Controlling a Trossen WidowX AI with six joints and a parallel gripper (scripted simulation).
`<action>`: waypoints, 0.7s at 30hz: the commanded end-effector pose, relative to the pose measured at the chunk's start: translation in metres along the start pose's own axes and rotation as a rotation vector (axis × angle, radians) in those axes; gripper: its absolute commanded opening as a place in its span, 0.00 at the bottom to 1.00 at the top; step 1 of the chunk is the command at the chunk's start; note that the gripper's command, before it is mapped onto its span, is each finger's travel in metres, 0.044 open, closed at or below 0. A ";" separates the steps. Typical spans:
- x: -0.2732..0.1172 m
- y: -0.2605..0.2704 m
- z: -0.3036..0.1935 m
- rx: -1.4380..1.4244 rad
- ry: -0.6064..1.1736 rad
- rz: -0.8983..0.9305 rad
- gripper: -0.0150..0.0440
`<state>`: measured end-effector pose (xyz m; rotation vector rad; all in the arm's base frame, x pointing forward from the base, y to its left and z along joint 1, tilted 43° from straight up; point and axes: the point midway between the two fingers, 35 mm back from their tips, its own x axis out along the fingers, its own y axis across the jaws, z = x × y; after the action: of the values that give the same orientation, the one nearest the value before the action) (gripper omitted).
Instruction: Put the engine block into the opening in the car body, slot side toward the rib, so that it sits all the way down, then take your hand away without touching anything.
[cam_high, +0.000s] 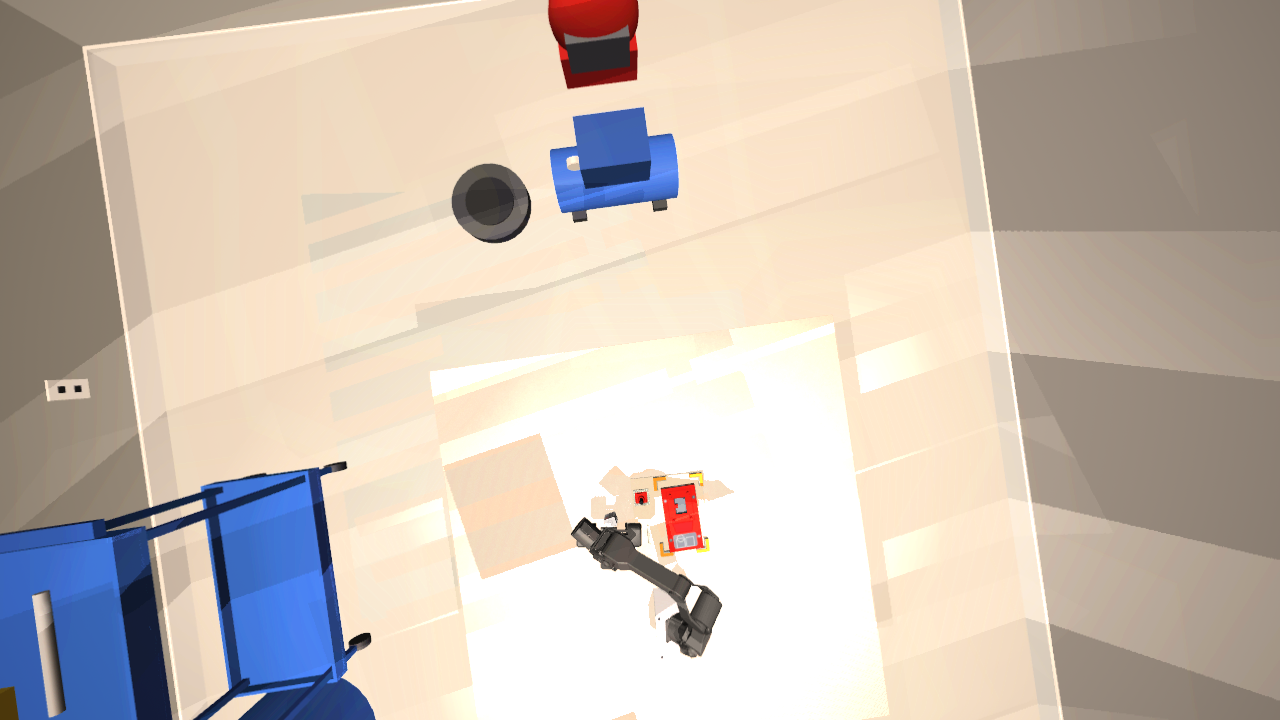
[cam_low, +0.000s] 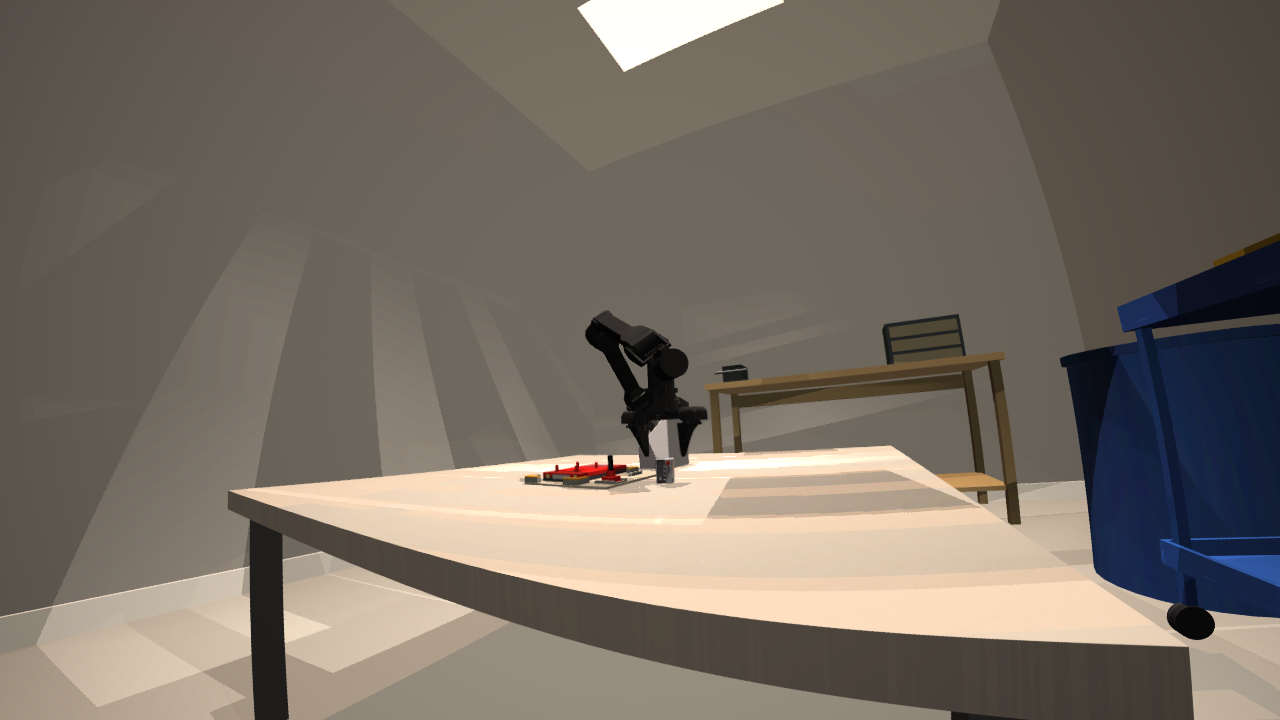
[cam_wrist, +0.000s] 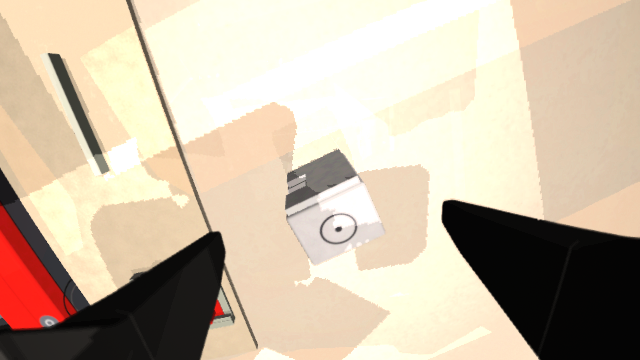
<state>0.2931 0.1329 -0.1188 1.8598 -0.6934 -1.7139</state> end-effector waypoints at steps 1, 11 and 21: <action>-0.002 0.000 -0.001 0.121 0.000 -0.002 1.00; -0.005 -0.001 -0.001 0.467 -0.001 -0.002 1.00; -0.008 -0.001 -0.001 0.815 -0.003 -0.003 1.00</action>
<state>0.2930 0.1371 -0.1139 2.3037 -1.4575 -1.5727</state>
